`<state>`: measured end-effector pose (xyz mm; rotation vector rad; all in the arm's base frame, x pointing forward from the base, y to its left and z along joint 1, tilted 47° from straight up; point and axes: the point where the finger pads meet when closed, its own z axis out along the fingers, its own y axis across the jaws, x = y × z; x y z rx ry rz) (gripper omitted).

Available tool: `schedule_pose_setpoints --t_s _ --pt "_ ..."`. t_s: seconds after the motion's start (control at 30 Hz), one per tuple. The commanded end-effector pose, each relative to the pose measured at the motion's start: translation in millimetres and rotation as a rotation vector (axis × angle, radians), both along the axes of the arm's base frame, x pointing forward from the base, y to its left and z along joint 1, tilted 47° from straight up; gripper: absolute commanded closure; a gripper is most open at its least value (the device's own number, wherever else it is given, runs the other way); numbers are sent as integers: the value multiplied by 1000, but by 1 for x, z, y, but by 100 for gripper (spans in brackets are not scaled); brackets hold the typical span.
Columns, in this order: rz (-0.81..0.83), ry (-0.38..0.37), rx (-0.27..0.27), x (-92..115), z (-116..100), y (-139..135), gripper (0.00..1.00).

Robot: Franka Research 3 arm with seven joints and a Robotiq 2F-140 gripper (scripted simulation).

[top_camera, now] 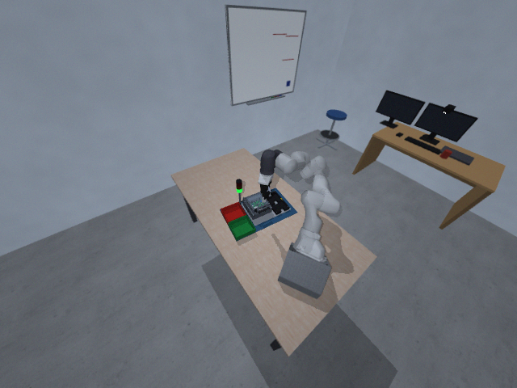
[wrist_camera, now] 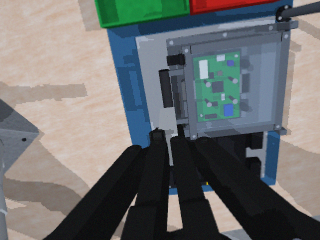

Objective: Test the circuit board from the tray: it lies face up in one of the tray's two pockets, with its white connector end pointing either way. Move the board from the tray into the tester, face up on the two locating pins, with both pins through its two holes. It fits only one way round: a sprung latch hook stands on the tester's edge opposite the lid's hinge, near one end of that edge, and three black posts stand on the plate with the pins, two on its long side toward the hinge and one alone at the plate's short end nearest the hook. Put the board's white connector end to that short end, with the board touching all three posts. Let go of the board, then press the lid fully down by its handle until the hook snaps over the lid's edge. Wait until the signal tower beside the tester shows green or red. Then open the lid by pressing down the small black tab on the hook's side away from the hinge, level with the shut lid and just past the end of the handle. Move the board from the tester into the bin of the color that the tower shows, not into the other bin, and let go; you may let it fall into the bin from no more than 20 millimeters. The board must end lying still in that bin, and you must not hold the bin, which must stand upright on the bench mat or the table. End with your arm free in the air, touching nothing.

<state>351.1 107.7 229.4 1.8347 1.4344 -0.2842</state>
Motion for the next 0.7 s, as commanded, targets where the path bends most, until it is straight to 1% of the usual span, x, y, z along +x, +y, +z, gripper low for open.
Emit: schedule_pose_setpoints --t_s 0.0,0.37,0.67 --pt "-4 -4 5 4 -5 8 100" --pt "-4 -4 5 23 -33 43 100" --pt "-4 -4 5 26 -38 49 100"
